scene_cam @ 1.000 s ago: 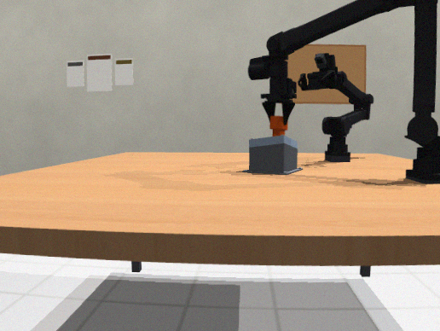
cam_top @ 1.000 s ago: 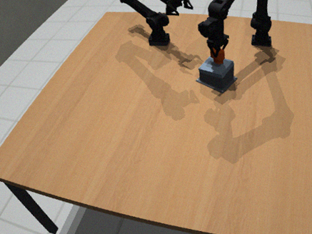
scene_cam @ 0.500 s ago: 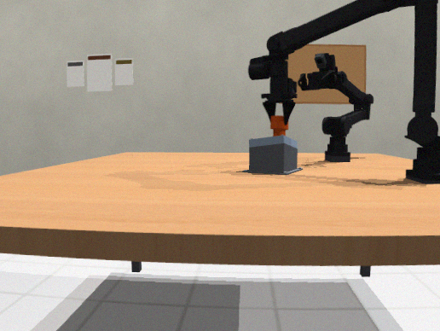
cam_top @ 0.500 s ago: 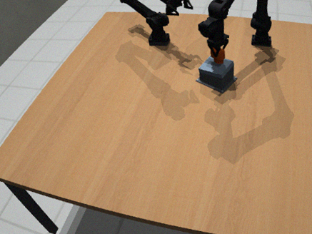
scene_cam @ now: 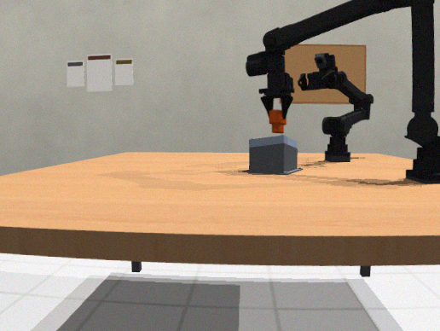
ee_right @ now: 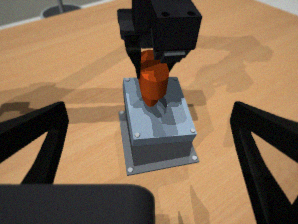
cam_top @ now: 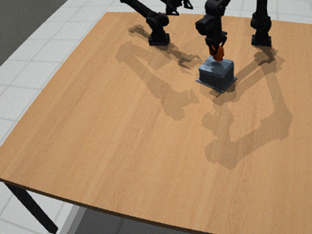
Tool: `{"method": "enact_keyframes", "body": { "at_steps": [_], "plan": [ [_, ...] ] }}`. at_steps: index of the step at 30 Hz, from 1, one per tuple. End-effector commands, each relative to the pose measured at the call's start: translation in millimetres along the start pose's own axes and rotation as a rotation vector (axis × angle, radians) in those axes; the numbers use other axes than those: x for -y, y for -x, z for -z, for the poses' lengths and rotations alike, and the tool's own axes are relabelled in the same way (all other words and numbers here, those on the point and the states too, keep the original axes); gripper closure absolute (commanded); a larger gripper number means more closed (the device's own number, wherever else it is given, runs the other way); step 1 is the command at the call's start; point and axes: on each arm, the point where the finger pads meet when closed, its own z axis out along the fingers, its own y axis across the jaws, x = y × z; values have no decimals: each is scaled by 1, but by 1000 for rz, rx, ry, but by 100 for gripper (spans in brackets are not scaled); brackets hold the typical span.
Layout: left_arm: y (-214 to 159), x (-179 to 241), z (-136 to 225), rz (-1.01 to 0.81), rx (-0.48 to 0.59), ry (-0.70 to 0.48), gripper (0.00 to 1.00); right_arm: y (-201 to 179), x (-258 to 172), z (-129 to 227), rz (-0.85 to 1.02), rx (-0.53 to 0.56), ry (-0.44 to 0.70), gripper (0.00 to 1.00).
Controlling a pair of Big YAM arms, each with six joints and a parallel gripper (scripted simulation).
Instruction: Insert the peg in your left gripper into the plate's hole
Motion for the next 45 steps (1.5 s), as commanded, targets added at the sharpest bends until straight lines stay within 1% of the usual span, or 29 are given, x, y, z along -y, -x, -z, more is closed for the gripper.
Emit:
{"method": "enact_keyframes", "body": {
  "at_steps": [1, 7, 8, 9, 21, 22, 28, 29, 30, 45],
  "plan": [
    [10, -29, 13, 38, -23, 1, 60, 16, 1, 3, 0, 28, -2, 0],
    [13, -44, 6, 20, -67, -38, 60, 16, 1, 3, 0, 28, -2, 0],
    [8, -44, 6, 30, -67, -38, 60, 16, 1, 3, 0, 28, -2, 0],
    [7, -43, 15, 32, -65, -20, 60, 16, 1, 3, 0, 28, -2, 0],
    [7, -43, 15, 46, -63, -20, 60, 16, 1, 3, 0, 28, -2, 0],
    [6, -33, 16, 49, -64, -25, 60, 16, 1, 3, 0, 28, -2, 0],
    [0, -29, 18, 55, -63, -29, 60, 16, 1, 3, 0, 28, -2, 0],
    [0, -29, 18, 54, -63, -28, 60, 16, 1, 3, 0, 28, -2, 0],
    [2, -30, 8, 49, -66, -49, 60, 16, 1, 3, 0, 28, -2, 0],
    [4, -30, 8, 45, -66, -49, 60, 16, 1, 3, 0, 28, -2, 0]
  ]
}}
